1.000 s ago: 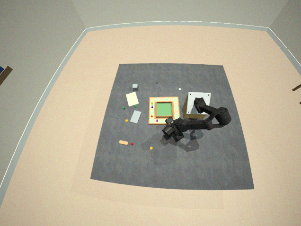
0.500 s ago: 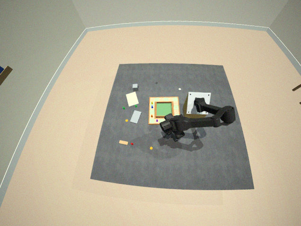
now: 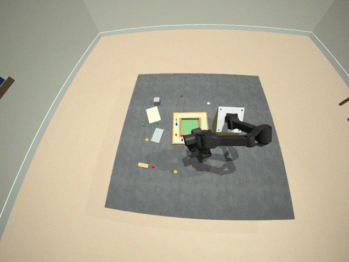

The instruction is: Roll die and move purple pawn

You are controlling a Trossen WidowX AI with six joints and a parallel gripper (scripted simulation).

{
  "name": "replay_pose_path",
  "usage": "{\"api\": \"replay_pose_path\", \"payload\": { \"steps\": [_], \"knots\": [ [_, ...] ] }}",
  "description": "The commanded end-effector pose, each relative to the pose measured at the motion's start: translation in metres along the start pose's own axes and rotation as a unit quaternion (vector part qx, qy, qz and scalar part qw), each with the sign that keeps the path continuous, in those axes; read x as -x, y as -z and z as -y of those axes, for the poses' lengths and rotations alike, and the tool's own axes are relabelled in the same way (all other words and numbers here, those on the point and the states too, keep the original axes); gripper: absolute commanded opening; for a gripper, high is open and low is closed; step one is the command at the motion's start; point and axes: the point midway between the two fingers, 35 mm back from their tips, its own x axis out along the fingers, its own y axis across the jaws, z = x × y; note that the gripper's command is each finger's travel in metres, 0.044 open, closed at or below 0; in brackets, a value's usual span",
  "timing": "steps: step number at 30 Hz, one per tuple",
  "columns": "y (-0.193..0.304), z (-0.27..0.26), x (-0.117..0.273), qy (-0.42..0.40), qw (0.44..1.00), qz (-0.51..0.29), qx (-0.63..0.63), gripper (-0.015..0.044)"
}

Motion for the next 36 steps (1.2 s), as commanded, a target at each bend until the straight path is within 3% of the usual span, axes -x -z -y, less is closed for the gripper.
{"api": "replay_pose_path", "payload": {
  "steps": [1, 18, 36],
  "knots": [
    [-0.005, 0.015, -0.004, 0.002, 0.997, -0.003, -0.073, 0.0000],
    [-0.015, 0.082, -0.017, 0.012, 0.933, -0.003, -0.360, 0.0000],
    [-0.006, 0.152, -0.029, 0.011, 0.777, -0.001, -0.629, 0.0000]
  ]
}}
